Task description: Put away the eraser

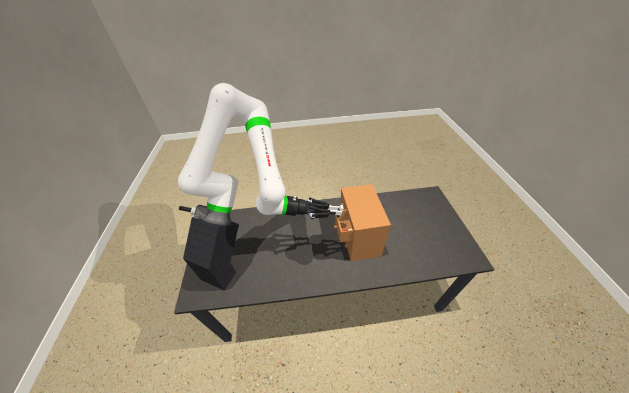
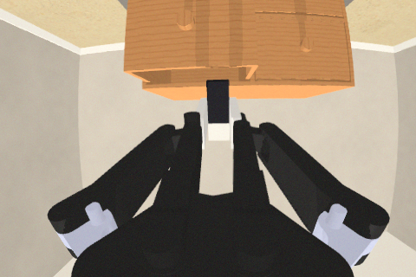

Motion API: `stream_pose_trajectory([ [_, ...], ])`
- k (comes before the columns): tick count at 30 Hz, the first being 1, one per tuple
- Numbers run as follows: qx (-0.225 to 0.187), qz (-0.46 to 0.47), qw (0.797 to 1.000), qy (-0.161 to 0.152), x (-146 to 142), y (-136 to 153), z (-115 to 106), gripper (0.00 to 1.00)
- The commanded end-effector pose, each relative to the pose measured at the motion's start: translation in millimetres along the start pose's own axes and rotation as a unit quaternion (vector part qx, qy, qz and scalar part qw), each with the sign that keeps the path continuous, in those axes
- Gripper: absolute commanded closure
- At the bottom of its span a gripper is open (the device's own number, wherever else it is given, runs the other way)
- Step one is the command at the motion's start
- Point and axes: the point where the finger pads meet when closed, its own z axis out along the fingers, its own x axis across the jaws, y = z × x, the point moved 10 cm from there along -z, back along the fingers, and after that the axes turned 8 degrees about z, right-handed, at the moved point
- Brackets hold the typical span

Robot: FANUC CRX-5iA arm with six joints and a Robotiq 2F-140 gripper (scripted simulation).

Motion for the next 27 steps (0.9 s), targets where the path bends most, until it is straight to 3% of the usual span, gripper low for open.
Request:
stream_pose_trajectory([
  [1, 0.0, 0.0, 1.0, 0.0, 0.5, 1.8, 5.3, 0.89],
  [11, 0.0, 0.0, 1.0, 0.0, 1.2, 6.8, 19.1, 0.89],
  [27, 0.0, 0.0, 1.0, 0.0, 1.3, 7.3, 20.5, 0.89],
])
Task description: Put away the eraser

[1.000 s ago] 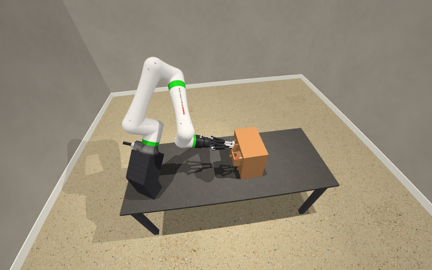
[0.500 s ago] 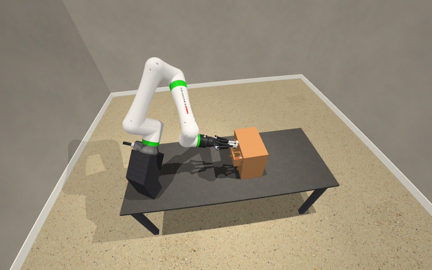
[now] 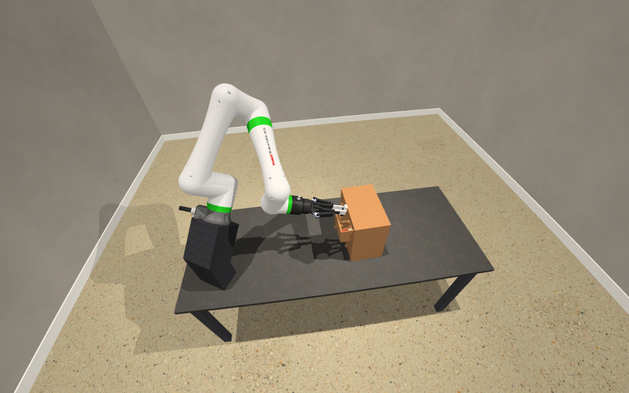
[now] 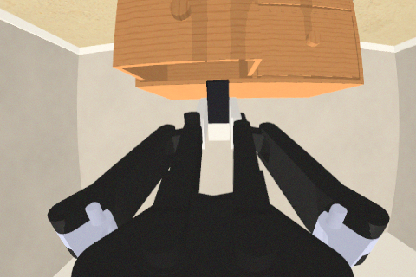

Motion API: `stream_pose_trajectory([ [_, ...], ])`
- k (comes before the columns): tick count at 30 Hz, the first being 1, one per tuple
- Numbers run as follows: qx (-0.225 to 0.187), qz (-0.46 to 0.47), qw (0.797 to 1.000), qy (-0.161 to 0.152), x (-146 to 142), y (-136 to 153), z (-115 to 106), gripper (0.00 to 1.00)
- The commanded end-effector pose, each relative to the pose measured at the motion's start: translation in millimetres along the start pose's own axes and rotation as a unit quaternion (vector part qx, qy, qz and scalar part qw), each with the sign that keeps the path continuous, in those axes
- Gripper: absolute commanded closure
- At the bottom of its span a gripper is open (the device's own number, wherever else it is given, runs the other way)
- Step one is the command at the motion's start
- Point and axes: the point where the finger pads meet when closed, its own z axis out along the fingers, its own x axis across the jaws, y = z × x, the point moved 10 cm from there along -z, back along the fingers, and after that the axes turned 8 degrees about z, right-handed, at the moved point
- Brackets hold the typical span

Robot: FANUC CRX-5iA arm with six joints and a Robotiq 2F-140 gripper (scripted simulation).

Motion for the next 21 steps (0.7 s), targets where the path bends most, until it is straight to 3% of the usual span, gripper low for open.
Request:
stream_pose_trajectory([
  [1, 0.0, 0.0, 1.0, 0.0, -0.1, 0.2, 0.0, 0.89],
  [13, 0.0, 0.0, 1.0, 0.0, -0.1, 0.2, 0.0, 0.89],
  [21, 0.0, 0.0, 1.0, 0.0, -0.1, 0.2, 0.0, 0.79],
])
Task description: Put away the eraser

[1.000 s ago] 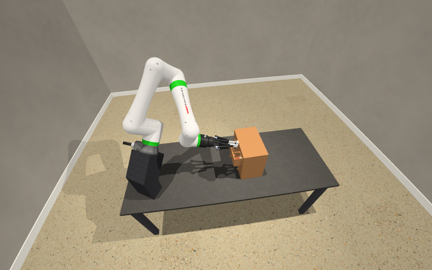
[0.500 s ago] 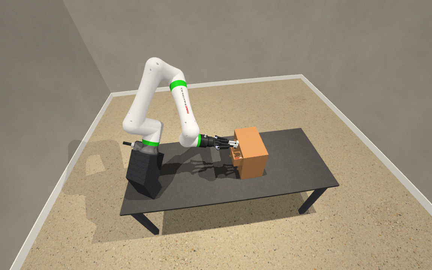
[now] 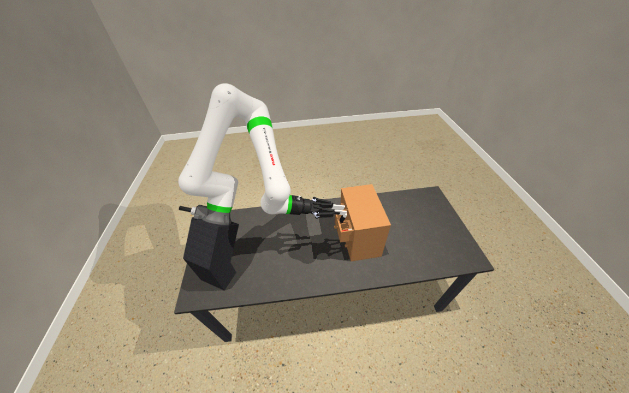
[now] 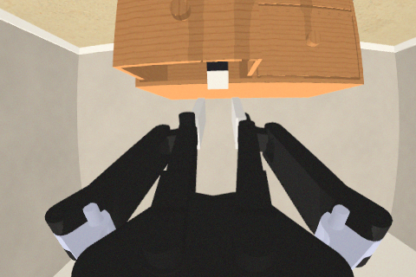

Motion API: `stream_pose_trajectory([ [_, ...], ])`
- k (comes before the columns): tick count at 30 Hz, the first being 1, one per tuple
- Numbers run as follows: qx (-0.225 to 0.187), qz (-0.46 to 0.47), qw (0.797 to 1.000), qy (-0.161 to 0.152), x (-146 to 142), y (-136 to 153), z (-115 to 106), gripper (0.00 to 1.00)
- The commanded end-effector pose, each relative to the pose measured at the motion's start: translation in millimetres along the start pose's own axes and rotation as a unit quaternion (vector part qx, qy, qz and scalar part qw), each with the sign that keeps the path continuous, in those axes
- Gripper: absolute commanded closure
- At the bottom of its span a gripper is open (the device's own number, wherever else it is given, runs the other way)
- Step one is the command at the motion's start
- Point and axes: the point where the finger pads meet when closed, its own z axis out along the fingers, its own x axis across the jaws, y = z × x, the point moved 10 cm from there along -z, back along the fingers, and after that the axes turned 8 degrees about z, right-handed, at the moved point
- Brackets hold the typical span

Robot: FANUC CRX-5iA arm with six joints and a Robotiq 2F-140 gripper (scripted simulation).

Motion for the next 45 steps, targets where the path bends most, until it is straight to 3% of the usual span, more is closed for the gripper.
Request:
stream_pose_trajectory([
  [1, 0.0, 0.0, 1.0, 0.0, -0.1, 0.2, -0.1, 0.77],
  [4, 0.0, 0.0, 1.0, 0.0, -0.1, 0.2, -0.1, 0.77],
  [5, 0.0, 0.0, 1.0, 0.0, -0.1, 0.2, -0.1, 0.0],
  [26, 0.0, 0.0, 1.0, 0.0, -0.5, -2.3, -8.4, 0.0],
  [36, 0.0, 0.0, 1.0, 0.0, -2.2, -15.1, -51.1, 0.0],
  [38, 0.0, 0.0, 1.0, 0.0, -2.2, -15.1, -51.1, 0.0],
  [45, 0.0, 0.0, 1.0, 0.0, -4.0, -27.2, -92.0, 0.0],
])
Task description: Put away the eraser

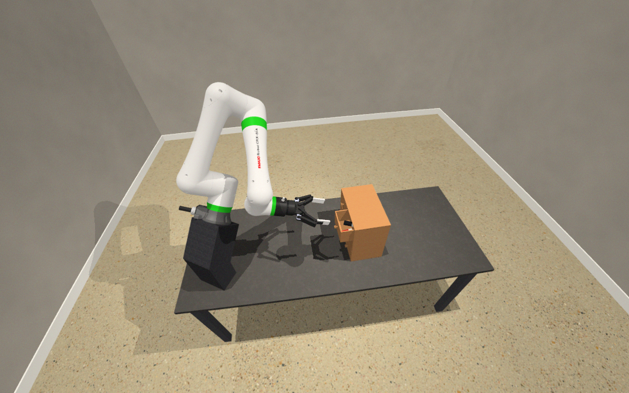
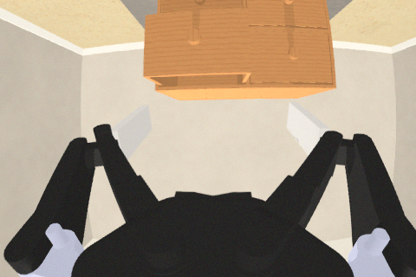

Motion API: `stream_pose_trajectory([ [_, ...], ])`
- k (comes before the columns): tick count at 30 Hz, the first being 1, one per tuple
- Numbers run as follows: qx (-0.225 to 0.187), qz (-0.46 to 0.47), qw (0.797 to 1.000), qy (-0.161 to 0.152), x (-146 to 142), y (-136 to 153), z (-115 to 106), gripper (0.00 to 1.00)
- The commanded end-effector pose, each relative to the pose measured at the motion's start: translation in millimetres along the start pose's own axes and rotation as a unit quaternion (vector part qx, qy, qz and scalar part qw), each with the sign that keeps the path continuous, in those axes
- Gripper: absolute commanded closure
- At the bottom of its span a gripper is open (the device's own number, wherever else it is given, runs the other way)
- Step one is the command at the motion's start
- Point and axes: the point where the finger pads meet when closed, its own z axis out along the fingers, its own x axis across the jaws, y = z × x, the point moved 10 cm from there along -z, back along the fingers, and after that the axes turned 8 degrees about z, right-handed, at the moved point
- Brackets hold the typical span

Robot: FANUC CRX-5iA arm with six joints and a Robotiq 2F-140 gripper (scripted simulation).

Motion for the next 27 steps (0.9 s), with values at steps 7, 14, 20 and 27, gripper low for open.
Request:
stream_pose_trajectory([
  [7, 0.0, 0.0, 1.0, 0.001, -1.7, -17.3, -57.0, 0.0],
  [14, 0.0, 0.0, 1.0, 0.001, -2.5, -23.2, -76.7, 0.0],
  [20, 0.0, 0.0, 1.0, 0.001, -3.1, -27.4, -91.0, 0.0],
  [27, 0.0, 0.0, 1.0, 0.001, -3.3, -28.8, -95.5, 0.0],
])
